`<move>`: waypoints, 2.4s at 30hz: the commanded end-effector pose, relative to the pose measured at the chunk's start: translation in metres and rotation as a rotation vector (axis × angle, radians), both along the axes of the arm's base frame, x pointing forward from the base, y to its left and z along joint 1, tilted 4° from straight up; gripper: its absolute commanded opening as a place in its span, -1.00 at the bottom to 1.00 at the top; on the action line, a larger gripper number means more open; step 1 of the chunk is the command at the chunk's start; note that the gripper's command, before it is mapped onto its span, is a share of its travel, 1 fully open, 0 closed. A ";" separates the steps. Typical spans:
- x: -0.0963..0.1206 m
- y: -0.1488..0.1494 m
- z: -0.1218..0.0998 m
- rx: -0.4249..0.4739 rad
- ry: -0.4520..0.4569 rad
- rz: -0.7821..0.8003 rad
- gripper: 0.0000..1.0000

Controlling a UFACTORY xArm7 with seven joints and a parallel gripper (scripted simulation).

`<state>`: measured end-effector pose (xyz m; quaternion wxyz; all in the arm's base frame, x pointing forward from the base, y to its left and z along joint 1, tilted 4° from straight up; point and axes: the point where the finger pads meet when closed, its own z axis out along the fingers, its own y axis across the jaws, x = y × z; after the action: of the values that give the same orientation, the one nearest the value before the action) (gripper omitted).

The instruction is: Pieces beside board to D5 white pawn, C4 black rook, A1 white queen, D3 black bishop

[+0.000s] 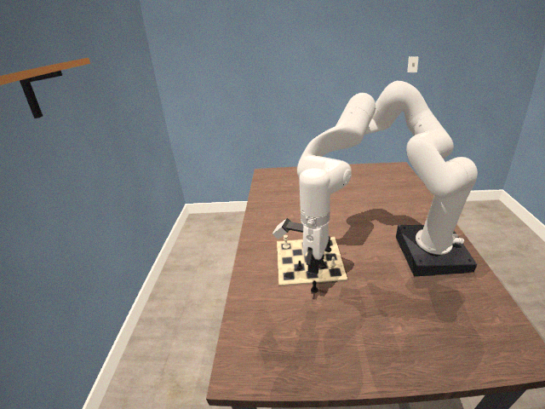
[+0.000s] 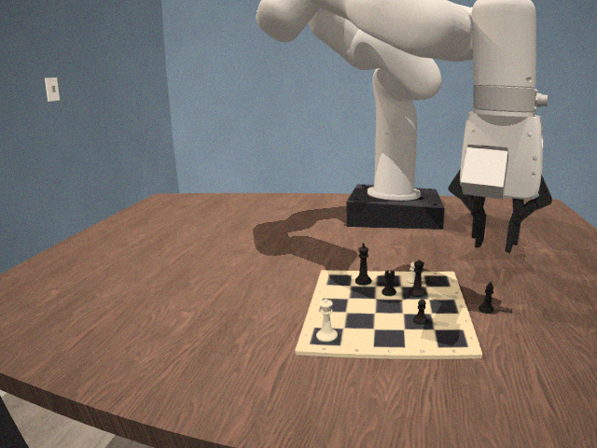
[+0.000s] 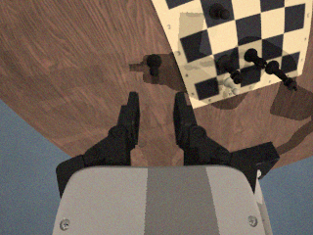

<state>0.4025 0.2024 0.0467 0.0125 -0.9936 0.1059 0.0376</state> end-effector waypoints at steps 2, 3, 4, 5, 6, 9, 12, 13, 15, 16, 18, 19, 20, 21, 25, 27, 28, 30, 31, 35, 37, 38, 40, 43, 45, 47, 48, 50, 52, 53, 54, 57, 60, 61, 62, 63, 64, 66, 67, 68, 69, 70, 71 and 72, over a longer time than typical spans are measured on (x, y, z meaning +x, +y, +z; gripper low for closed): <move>0.001 0.001 -0.004 0.001 -0.003 0.000 -0.25; 0.001 0.001 -0.005 0.001 -0.003 0.000 -0.25; 0.001 0.001 -0.007 0.001 -0.003 0.000 -0.25; 0.000 0.001 -0.008 0.001 -0.003 0.000 -0.25; 0.000 0.001 -0.010 0.001 -0.003 0.000 -0.25; 0.000 0.002 -0.015 0.001 -0.003 0.000 -0.25; 0.000 0.002 -0.016 0.001 -0.003 0.000 -0.25; 0.000 0.002 -0.018 0.001 -0.003 0.000 -0.25; 0.000 0.002 -0.021 0.001 -0.003 0.000 -0.25; 0.000 0.002 -0.023 0.001 -0.003 0.000 -0.25; -0.001 0.002 -0.026 0.001 -0.003 0.000 -0.25; -0.001 0.002 -0.027 0.001 -0.003 0.000 -0.25; -0.001 0.002 -0.029 0.001 -0.003 0.000 -0.25; -0.001 0.003 -0.030 0.001 -0.003 0.000 -0.25; -0.001 0.003 -0.035 0.001 -0.003 0.000 -0.25; -0.001 0.003 -0.038 0.001 -0.003 0.000 -0.25; -0.001 0.003 -0.038 0.001 -0.003 0.000 -0.25; -0.001 0.003 -0.039 0.001 -0.003 0.000 -0.25; -0.001 0.003 -0.039 0.001 -0.003 0.000 -0.25; -0.001 0.003 -0.042 0.001 -0.003 0.000 -0.25; -0.001 0.003 -0.043 0.001 -0.003 0.000 -0.25; -0.002 0.003 -0.043 0.001 -0.003 0.000 -0.25; -0.002 0.003 -0.044 0.001 -0.003 0.000 -0.25; -0.002 0.003 -0.044 0.001 -0.003 0.000 -0.25; -0.002 0.003 -0.044 0.001 -0.003 0.000 -0.25; -0.002 0.003 -0.044 0.001 -0.003 0.000 -0.25; -0.002 0.003 -0.044 0.001 -0.003 0.000 -0.25; -0.002 0.003 -0.044 0.001 -0.003 0.000 -0.25; -0.002 0.003 -0.044 0.001 -0.003 0.000 -0.25; -0.002 0.003 -0.044 0.001 -0.003 0.000 -0.25; -0.002 0.003 -0.044 0.001 -0.003 0.000 -0.25; -0.002 0.003 -0.044 0.001 -0.003 0.000 -0.25; -0.002 0.003 -0.044 0.001 -0.003 0.000 -0.25; -0.002 0.003 -0.044 0.001 -0.003 0.000 -0.25; -0.002 0.003 -0.044 0.001 -0.003 0.000 -0.25; -0.002 0.003 -0.044 0.001 -0.003 0.000 -0.25; -0.002 0.003 -0.044 0.001 -0.003 0.000 -0.25; -0.002 0.003 -0.044 0.001 -0.003 0.000 -0.25; -0.002 0.003 -0.044 0.001 -0.003 0.000 -0.25; -0.002 0.003 -0.044 0.001 -0.003 0.000 -0.25; -0.002 0.003 -0.044 0.001 -0.003 0.000 -0.25; -0.002 0.003 -0.044 0.001 -0.003 0.000 -0.25; -0.002 0.003 -0.044 0.001 -0.003 0.000 -0.25; -0.002 0.003 -0.044 0.001 -0.003 0.000 -0.25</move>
<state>0.3998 0.2050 0.0013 0.0124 -0.9936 0.1059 0.0377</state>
